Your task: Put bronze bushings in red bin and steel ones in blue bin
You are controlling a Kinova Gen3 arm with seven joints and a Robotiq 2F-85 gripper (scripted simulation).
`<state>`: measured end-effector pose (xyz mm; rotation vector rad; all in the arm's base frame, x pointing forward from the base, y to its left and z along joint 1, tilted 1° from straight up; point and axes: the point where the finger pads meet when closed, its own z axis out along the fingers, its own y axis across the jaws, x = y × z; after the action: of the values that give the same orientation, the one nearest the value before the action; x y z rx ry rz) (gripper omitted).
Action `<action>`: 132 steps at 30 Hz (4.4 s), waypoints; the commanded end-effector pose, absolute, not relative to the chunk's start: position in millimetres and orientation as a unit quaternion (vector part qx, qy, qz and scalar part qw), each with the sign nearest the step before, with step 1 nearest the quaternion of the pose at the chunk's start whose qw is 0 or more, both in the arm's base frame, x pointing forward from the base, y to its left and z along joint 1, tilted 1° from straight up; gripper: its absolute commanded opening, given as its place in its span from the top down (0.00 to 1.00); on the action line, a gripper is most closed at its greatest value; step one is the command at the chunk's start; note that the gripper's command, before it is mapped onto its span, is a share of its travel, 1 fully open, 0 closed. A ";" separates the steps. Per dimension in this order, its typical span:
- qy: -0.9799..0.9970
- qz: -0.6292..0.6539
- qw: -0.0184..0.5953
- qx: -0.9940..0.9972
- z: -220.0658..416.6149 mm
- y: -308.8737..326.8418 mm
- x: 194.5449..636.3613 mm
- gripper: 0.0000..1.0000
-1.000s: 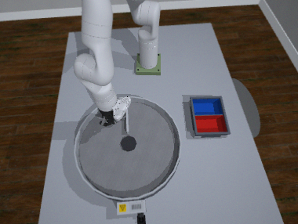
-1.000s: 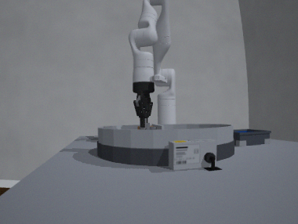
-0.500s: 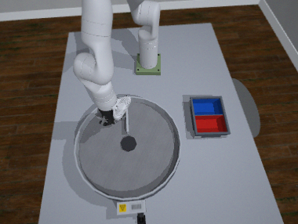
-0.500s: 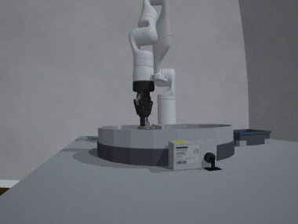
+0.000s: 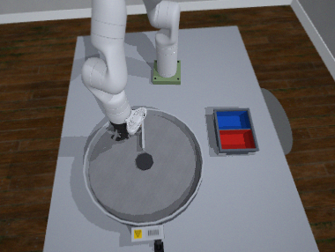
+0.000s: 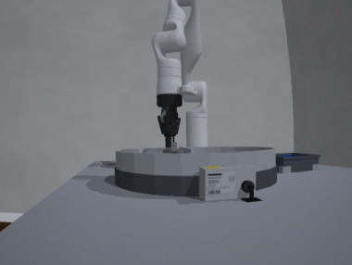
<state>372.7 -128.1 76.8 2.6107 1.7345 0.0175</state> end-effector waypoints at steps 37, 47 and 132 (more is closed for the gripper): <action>0.554 0.007 0.005 0.833 116.0 -128.0 372.8 1.00; 0.554 0.007 0.005 0.833 137.3 -128.0 372.5 1.00; 0.624 0.006 0.005 0.781 135.5 309.9 267.0 1.00</action>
<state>267.5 309.2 135.8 2.4479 1.9520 0.0207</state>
